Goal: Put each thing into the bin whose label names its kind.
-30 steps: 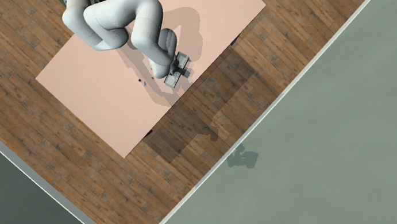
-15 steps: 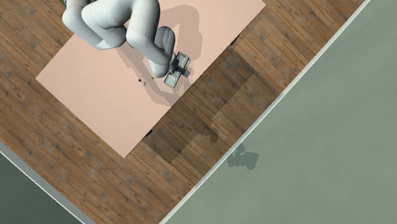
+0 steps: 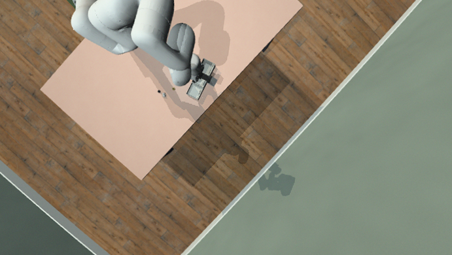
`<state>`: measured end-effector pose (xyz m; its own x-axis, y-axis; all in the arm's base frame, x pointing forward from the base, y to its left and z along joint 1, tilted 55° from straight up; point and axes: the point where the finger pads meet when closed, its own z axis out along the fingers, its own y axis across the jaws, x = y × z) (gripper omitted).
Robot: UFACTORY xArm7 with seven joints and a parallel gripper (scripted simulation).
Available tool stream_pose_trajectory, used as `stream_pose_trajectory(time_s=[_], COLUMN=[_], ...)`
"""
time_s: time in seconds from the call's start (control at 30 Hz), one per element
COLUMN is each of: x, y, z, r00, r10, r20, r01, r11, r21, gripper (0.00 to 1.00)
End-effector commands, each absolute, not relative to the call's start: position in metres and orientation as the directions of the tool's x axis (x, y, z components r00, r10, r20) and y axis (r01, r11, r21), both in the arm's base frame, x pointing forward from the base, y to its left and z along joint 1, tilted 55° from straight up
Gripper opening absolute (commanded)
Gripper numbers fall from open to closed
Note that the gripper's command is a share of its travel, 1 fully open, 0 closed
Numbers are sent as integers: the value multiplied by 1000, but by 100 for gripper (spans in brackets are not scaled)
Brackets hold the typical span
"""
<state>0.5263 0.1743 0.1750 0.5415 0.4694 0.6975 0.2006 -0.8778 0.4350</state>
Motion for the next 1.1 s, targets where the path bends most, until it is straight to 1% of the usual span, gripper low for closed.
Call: stream_pose_trajectory(time_s=[0.0,0.47,1.07], x=[524,511,541], y=[183,244,240], z=[172,142,121], r00=[540,540,540], r10=[470,470,470], r20=[698,698,698], r01=[202,203,203], r11=[-878,-878,-878], r21=[435,434,434], gripper=[7,7,7])
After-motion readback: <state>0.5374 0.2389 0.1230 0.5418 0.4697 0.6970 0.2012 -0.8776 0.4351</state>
